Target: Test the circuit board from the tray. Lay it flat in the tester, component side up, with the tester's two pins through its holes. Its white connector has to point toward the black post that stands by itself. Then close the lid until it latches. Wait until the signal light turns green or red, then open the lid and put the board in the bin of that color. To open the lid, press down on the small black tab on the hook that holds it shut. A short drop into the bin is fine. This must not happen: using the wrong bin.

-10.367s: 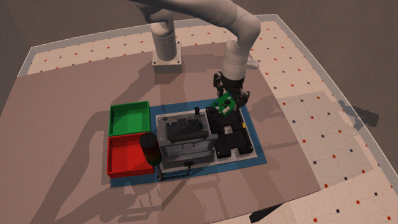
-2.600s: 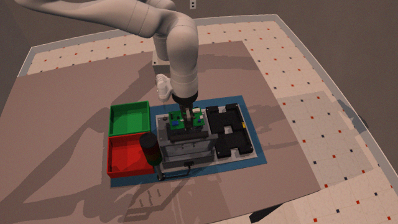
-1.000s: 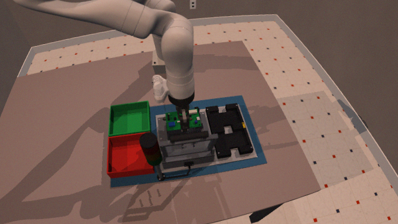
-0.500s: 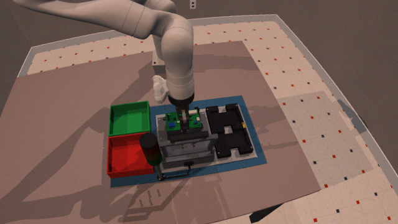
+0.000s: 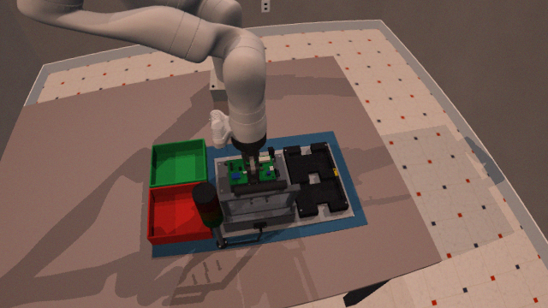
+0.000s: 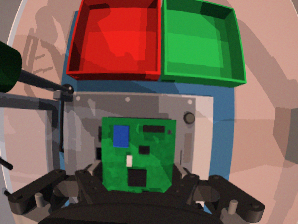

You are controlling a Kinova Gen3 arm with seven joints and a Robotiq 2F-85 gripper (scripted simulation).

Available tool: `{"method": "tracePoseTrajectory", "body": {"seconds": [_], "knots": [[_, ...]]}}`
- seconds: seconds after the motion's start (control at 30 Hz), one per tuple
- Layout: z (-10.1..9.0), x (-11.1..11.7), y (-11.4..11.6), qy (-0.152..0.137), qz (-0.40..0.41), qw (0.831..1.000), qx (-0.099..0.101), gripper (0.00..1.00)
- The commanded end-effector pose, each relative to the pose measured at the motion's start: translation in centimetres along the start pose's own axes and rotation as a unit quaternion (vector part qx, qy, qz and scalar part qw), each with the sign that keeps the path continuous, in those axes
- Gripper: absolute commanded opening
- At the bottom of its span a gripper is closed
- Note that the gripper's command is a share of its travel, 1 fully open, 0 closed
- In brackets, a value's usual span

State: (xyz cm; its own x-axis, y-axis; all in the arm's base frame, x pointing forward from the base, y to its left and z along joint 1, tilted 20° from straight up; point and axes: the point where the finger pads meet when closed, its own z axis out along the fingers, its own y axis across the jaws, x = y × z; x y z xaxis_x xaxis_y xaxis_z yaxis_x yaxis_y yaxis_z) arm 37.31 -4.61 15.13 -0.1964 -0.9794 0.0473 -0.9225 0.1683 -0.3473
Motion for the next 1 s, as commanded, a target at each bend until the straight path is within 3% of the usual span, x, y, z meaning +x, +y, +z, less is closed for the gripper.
{"method": "tracePoseTrajectory", "body": {"seconds": [0.0,0.5,0.97], "knots": [[0.5,-0.3,0.2,-0.003,-0.003,1.0,-0.002,0.77],[2.5,-0.3,0.2,-0.003,-0.003,1.0,-0.002,0.77],[2.7,-0.3,0.2,-0.003,-0.003,1.0,-0.002,0.77]]}}
